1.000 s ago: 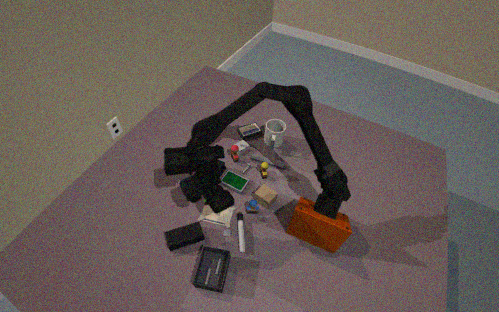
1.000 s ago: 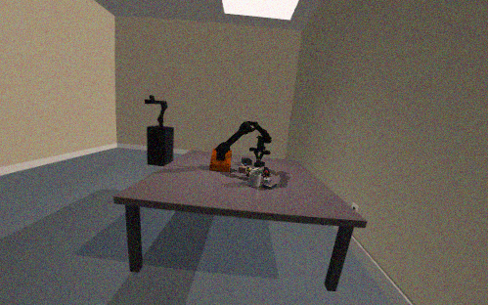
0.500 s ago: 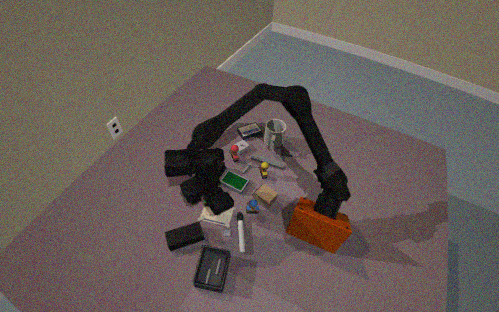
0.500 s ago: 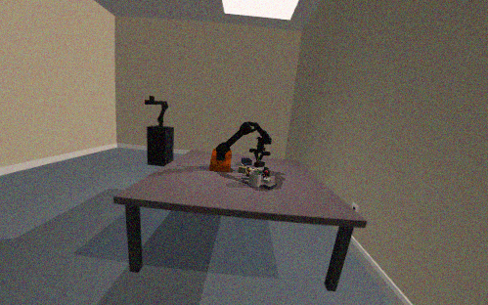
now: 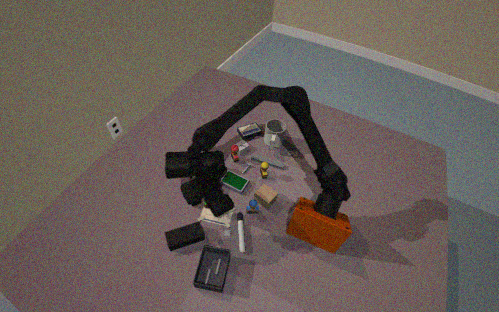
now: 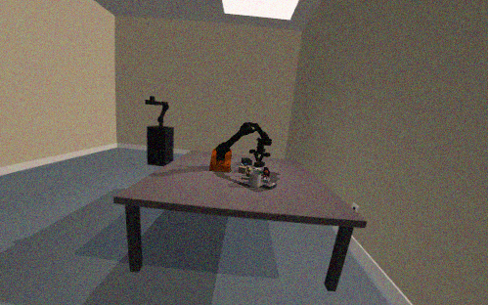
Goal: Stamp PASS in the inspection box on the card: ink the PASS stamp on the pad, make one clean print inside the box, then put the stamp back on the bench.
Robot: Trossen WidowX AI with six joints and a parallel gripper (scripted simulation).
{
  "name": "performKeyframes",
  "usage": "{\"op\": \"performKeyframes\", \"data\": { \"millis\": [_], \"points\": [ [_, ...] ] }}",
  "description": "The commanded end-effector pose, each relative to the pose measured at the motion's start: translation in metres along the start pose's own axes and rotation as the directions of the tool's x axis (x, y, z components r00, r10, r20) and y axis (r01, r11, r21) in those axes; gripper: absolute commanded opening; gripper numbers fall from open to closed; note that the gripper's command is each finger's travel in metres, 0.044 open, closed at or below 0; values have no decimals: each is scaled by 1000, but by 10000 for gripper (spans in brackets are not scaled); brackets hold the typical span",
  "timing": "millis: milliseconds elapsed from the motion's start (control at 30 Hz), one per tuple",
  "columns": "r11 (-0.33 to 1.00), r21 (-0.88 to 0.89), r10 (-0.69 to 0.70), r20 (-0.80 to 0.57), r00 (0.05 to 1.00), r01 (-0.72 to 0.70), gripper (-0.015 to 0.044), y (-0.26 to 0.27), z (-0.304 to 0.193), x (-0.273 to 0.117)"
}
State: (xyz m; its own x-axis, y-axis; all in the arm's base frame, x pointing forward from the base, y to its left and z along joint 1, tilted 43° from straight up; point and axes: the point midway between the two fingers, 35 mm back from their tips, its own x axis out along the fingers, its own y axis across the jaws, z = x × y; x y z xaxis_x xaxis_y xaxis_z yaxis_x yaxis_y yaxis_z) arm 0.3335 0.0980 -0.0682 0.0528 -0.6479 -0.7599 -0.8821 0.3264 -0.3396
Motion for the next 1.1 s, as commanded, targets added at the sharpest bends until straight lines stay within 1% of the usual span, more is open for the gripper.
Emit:
{"op": "performKeyframes", "data": {
  "millis": [0,1067],
  "points": [
    [1000,-4,0,-5,1000,0,0,0,-1,4],
    [1000,-5,1,-4,1000,-1,0,0,-3,25]
  ]
}}
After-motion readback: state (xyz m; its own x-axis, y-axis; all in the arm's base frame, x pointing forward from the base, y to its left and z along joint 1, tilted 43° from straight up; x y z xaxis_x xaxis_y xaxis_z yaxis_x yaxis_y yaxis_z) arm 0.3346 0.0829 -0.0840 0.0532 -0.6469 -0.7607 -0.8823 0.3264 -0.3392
